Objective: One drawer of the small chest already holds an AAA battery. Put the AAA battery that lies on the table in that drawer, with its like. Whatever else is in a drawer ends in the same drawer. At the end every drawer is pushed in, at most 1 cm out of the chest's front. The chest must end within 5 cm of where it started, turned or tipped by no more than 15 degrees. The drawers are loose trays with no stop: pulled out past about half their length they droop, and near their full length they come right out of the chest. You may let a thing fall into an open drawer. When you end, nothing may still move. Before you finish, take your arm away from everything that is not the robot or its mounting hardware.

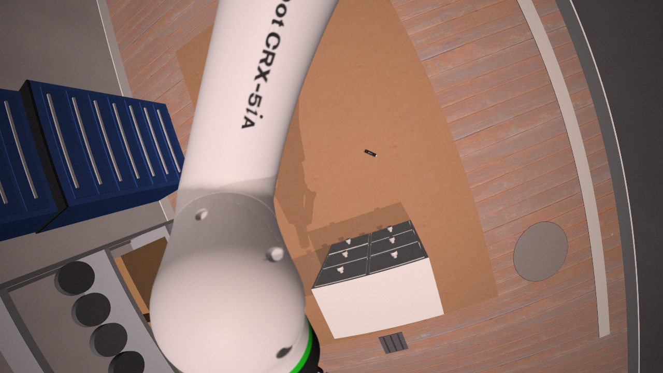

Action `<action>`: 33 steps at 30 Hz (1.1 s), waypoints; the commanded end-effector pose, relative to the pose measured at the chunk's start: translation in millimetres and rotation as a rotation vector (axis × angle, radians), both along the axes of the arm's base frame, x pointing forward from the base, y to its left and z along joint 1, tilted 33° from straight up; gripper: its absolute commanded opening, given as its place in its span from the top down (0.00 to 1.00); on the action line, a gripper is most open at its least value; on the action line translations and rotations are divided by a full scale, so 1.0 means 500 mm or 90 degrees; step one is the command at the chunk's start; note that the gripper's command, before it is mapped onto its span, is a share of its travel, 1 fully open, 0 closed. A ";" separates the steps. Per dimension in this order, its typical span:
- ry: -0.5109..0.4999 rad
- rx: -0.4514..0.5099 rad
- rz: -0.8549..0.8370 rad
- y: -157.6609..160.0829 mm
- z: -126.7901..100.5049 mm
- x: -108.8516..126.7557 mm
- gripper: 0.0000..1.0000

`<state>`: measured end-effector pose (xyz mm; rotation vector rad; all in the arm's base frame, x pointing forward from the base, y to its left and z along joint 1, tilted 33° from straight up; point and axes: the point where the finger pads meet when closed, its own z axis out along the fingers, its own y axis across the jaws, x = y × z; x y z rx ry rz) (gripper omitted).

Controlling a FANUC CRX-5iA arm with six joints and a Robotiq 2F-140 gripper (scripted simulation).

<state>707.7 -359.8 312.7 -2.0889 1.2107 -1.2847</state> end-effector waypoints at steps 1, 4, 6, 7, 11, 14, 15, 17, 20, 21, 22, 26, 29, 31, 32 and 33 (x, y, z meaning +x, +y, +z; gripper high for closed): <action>-0.047 0.043 -0.105 -0.080 0.061 0.002 1.00; -0.076 0.077 -0.174 -0.129 0.092 -0.007 1.00; -0.100 0.116 -0.243 -0.176 0.113 -0.023 1.00; -0.101 0.117 -0.244 -0.176 0.113 -0.023 1.00; -0.130 0.191 -0.354 -0.253 0.124 -0.074 1.00; -0.144 0.244 -0.425 -0.280 0.112 -0.105 1.00; -0.144 0.264 -0.447 -0.297 0.090 -0.138 1.00; -0.153 0.302 -0.497 -0.297 0.090 -0.138 1.00; -0.151 0.324 -0.518 -0.304 0.059 -0.171 1.00; -0.151 0.377 -0.577 -0.299 0.021 -0.203 1.00; -0.152 0.393 -0.596 -0.299 0.021 -0.203 1.00; -0.144 0.464 -0.668 -0.282 -0.023 -0.234 1.00; -0.127 0.519 -0.722 -0.253 -0.071 -0.262 1.00; -0.118 0.557 -0.760 -0.253 -0.071 -0.262 1.00; -0.103 0.579 -0.779 -0.214 -0.119 -0.287 1.00; -0.097 0.600 -0.798 -0.214 -0.119 -0.287 1.00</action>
